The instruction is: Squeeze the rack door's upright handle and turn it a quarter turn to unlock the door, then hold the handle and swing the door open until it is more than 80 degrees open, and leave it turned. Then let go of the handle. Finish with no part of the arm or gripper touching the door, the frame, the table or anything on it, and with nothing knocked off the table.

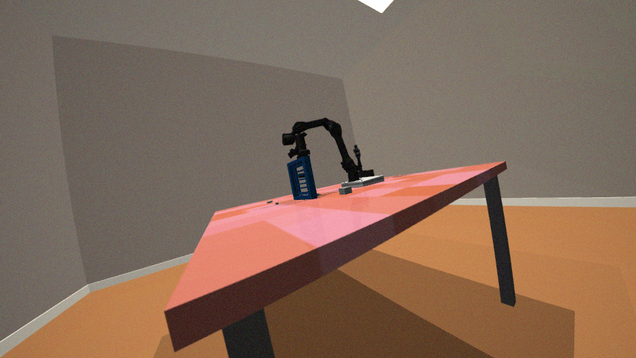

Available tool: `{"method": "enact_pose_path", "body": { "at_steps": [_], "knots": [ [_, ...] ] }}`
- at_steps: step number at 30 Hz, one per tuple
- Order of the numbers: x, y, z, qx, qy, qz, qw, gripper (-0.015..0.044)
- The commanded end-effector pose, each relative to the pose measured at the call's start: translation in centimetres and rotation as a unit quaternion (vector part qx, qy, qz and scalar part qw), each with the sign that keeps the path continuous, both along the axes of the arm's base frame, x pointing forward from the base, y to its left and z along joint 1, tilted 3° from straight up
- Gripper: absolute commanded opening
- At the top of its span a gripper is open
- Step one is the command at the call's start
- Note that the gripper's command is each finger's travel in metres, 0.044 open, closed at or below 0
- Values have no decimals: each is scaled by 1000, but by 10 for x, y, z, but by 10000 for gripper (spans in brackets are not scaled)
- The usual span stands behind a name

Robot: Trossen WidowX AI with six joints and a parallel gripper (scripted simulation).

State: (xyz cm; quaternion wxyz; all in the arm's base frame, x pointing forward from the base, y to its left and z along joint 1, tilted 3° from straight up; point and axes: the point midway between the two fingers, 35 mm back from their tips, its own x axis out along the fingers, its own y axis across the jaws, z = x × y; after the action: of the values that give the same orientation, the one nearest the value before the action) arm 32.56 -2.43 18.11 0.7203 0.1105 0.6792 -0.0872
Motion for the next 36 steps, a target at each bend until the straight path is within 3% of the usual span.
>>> {"method": "enact_pose_path", "body": {
  "at_steps": [1,9,18,27,36],
  "knots": [
    [0,0,0,-5,-3,108,994,298],
    [0,0,0,-17,-8,302,953,298],
    [0,0,0,-30,-13,504,863,298],
    [0,0,0,-42,-18,682,730,298],
    [1,0,0,-51,-22,826,561,298]
  ]
}}
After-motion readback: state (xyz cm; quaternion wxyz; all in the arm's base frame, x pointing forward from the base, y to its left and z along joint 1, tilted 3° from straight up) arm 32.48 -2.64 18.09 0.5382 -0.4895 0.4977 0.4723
